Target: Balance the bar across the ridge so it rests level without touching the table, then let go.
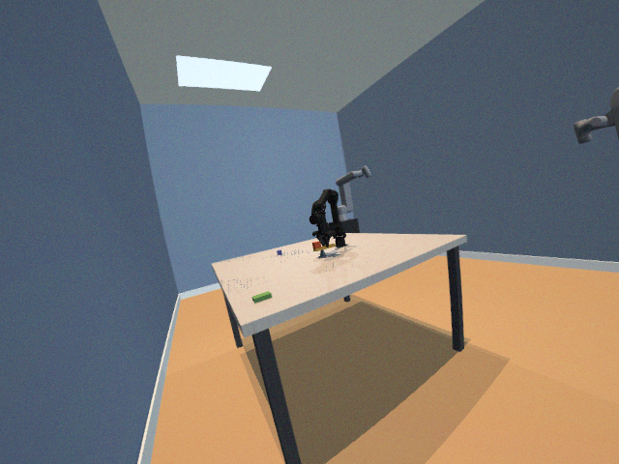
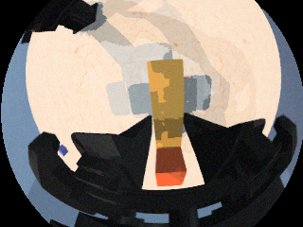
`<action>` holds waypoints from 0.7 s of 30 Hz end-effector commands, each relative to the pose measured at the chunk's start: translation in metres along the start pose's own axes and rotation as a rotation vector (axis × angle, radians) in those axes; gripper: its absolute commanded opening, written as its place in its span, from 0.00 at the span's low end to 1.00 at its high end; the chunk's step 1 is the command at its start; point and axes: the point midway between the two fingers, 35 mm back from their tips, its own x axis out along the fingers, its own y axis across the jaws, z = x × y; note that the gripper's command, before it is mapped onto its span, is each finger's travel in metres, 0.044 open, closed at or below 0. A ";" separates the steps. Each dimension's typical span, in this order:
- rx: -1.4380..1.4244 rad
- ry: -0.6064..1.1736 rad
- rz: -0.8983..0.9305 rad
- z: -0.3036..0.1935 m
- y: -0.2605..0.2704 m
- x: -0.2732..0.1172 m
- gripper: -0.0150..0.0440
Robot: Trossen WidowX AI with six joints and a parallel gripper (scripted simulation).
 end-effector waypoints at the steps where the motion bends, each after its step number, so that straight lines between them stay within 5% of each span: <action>1: 0.000 0.000 0.000 0.000 0.000 0.000 0.57; 9: 0.000 0.000 0.000 0.000 0.000 0.000 0.57; 18: 0.000 0.000 0.000 0.000 0.000 0.000 0.97; 21: 0.000 0.000 0.000 0.000 0.000 0.000 1.00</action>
